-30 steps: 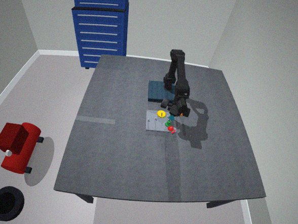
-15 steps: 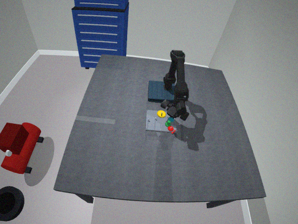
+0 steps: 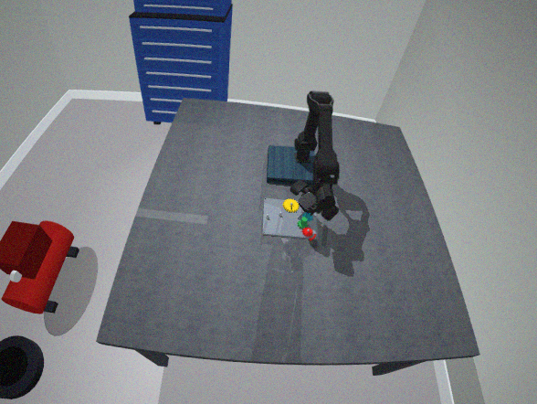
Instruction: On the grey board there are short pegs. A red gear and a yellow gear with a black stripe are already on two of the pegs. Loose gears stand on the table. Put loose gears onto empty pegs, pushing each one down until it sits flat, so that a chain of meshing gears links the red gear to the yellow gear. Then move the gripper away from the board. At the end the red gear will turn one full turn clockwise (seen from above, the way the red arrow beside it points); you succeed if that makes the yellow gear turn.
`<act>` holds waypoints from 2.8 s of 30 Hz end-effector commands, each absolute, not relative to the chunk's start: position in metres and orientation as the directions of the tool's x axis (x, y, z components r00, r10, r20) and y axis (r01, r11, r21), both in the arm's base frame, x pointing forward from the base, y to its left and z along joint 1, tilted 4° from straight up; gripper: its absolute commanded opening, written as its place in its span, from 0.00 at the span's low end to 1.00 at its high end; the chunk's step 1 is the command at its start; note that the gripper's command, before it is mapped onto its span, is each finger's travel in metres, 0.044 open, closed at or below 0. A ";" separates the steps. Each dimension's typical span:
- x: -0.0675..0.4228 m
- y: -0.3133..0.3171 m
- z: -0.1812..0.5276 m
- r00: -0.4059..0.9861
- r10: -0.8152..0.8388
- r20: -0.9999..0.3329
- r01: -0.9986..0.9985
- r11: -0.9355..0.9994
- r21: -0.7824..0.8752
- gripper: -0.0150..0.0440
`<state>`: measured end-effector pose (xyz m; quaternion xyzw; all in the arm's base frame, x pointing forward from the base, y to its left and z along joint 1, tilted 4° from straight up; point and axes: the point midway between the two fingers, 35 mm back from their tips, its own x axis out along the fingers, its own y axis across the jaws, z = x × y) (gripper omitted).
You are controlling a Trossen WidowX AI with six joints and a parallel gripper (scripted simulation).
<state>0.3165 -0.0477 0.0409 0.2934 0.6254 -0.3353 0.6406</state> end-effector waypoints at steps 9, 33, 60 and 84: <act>0.316 -0.048 0.039 -0.008 -0.066 -0.998 0.589 0.806 -0.058 0.25; 0.316 -0.048 0.035 -0.008 -0.066 -0.998 0.757 0.652 -0.049 0.25; 0.318 -0.046 0.063 -0.008 -0.066 -0.998 0.704 0.708 -0.052 0.49; 0.253 0.063 0.067 -0.014 -0.054 -0.998 0.578 0.814 -0.053 1.00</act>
